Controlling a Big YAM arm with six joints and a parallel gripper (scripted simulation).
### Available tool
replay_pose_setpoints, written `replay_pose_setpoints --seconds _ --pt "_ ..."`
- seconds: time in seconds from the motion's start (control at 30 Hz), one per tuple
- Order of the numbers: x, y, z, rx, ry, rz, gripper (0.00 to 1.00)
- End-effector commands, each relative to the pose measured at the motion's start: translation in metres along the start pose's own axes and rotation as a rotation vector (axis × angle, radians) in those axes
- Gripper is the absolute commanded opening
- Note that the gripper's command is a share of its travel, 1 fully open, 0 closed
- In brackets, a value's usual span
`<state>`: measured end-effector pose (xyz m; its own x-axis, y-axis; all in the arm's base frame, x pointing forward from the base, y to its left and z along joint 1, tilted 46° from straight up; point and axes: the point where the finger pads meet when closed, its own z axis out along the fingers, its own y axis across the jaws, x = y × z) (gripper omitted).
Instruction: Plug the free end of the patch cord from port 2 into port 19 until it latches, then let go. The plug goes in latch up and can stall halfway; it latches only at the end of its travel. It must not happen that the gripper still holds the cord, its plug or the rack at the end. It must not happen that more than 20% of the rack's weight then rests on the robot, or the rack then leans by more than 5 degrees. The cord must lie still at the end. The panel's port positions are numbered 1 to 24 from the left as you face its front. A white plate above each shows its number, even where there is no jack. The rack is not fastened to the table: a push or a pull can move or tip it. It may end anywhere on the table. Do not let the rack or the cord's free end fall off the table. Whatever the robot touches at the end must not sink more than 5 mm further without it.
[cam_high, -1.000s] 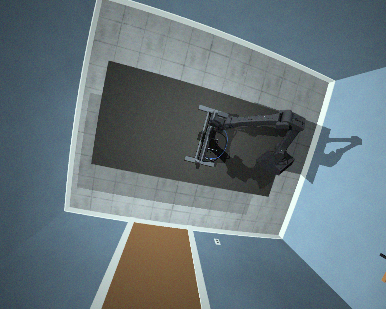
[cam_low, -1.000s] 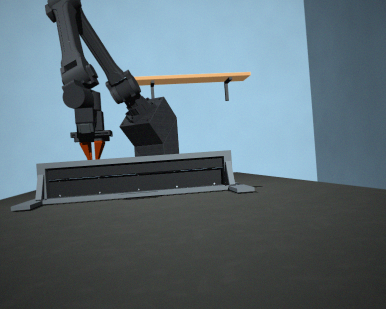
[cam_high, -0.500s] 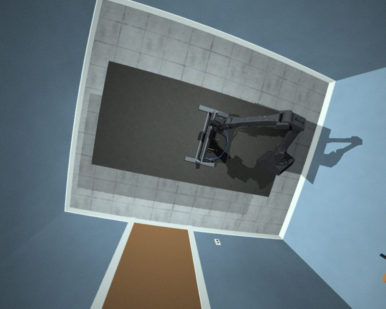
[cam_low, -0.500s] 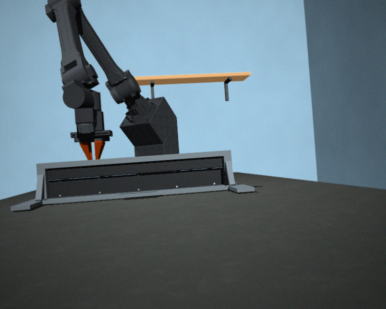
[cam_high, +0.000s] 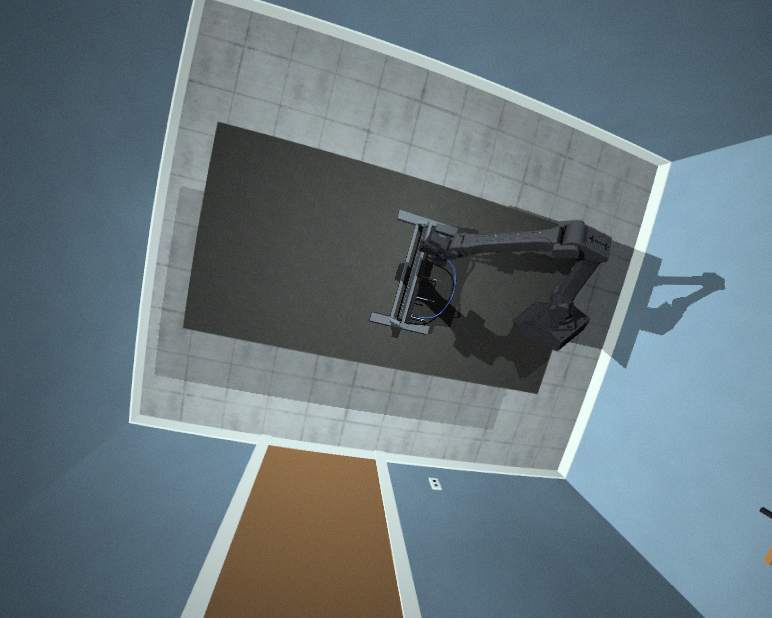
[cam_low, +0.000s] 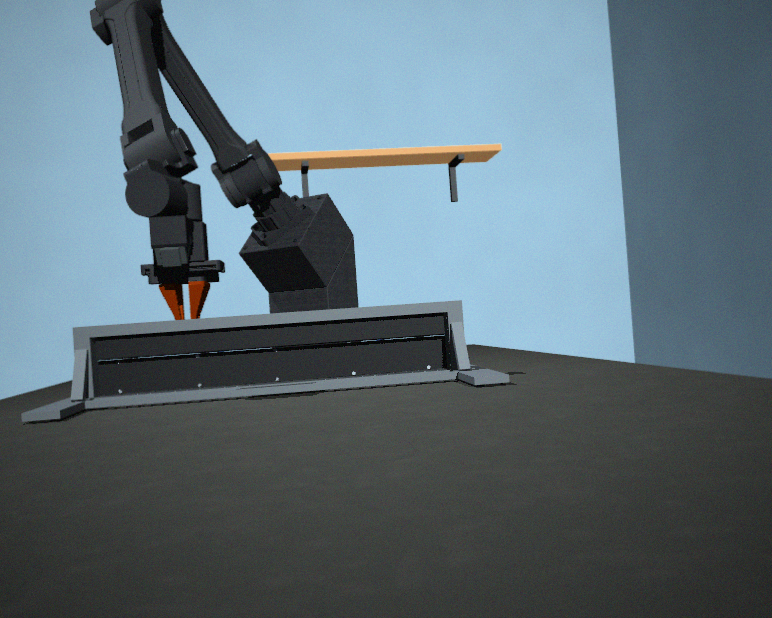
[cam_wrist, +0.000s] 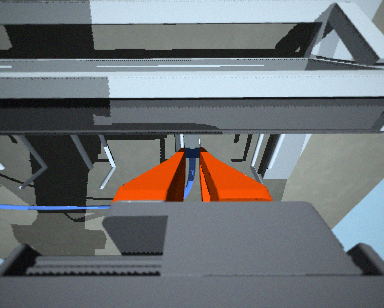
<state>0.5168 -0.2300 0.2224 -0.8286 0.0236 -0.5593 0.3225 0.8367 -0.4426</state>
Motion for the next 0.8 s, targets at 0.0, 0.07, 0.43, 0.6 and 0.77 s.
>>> replay_pose_setpoints --seconds 0.0,0.07,0.43,0.6,0.77 --pt "-0.0232 -0.0076 -0.0161 0.008 -0.044 0.021 0.0" --pt "-0.0228 -0.007 -0.0159 0.008 -0.043 0.021 0.0" --pt "-0.0233 -0.0047 -0.0155 0.006 -0.041 0.021 0.0" --pt "-0.0234 -0.0031 -0.0148 0.005 -0.042 0.019 0.0" --pt "-0.0235 -0.0008 -0.0139 0.003 -0.043 0.018 0.0"
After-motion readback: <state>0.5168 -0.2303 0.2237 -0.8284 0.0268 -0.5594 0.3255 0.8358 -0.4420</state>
